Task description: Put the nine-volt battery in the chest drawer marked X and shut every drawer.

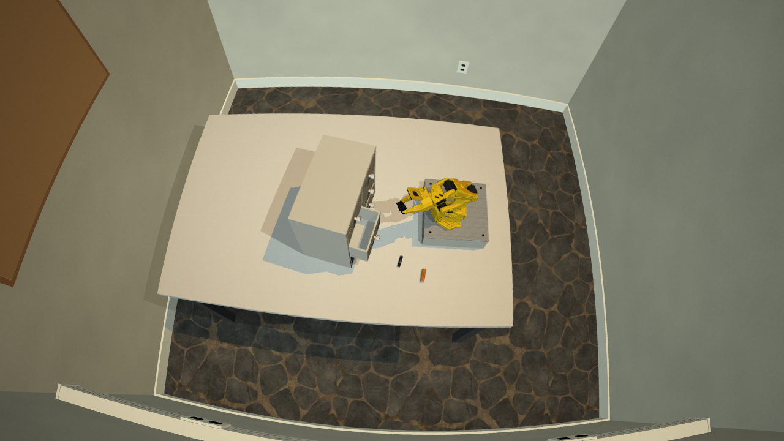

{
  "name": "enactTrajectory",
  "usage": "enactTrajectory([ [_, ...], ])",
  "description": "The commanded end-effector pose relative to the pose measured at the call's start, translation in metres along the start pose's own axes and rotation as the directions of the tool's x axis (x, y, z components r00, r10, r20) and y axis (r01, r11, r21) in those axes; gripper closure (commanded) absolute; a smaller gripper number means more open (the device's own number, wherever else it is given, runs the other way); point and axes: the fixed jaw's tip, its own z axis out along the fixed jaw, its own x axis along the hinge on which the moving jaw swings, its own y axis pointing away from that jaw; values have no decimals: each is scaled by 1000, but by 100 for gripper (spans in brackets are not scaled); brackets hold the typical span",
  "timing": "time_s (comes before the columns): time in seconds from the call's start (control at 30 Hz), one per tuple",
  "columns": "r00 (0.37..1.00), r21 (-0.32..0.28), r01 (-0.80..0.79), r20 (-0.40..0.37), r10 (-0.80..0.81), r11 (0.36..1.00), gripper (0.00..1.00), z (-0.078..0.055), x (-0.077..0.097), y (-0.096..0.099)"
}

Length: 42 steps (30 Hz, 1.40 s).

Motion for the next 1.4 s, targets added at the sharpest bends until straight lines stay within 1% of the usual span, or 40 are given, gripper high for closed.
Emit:
enactTrajectory([
  [0.0,1000,-4,9,22,-9,1000,100,6,-8,1],
  [0.13,1000,-2,9,22,-9,1000,100,14,-10,0],
  [0.3,1000,-2,9,22,-9,1000,100,14,-10,0],
  [0.7,1000,1,9,23,-9,1000,100,38,-19,0],
  [1.37,1000,1,9,22,-9,1000,100,38,-19,0],
])
